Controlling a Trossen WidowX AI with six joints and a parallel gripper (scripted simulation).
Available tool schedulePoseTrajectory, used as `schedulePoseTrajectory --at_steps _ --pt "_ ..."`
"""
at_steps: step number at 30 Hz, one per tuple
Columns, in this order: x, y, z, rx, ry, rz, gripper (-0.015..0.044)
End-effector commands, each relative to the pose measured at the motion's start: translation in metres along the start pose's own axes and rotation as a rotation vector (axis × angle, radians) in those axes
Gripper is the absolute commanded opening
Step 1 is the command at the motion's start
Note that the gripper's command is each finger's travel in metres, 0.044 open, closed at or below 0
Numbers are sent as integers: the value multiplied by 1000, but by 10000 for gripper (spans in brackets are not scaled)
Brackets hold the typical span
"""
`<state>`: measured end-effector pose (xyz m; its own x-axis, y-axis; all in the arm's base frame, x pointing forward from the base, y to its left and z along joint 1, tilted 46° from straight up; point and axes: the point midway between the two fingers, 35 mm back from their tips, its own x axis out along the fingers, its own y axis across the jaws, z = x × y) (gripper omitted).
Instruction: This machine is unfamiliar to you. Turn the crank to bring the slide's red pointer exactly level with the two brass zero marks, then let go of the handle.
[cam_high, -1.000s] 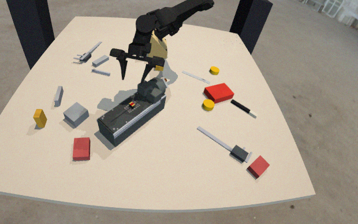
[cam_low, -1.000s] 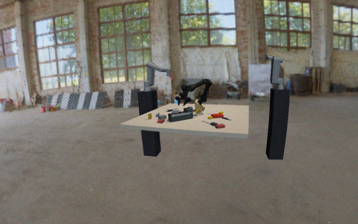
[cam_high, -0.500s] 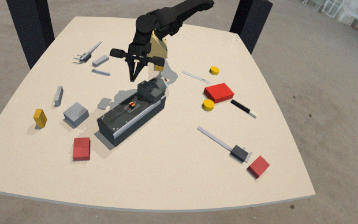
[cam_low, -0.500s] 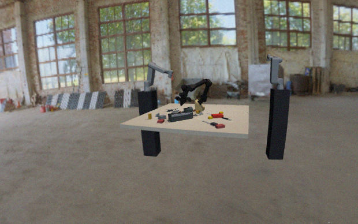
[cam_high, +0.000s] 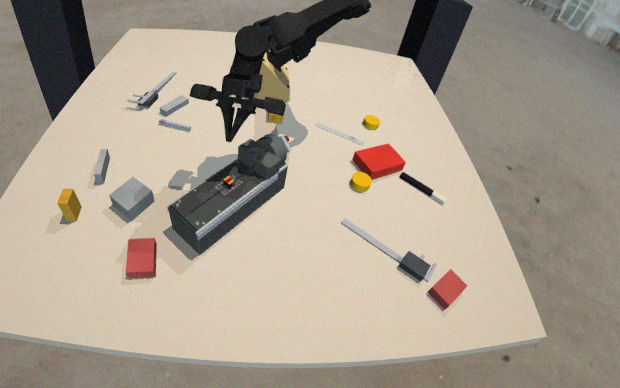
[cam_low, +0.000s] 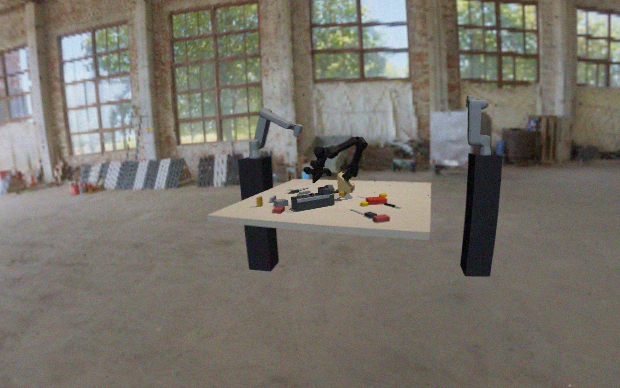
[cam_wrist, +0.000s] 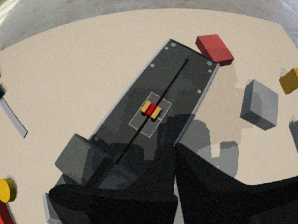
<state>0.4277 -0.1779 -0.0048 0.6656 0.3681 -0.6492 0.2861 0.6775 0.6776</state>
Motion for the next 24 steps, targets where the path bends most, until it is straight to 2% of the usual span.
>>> schedulePoseTrajectory --at_steps 1,16,17,24 --pt "0 0 0 0 0 0 53" --pt "0 0 0 0 0 0 440" --pt "0 0 0 0 0 0 440" --pt "0 0 0 0 0 0 256"
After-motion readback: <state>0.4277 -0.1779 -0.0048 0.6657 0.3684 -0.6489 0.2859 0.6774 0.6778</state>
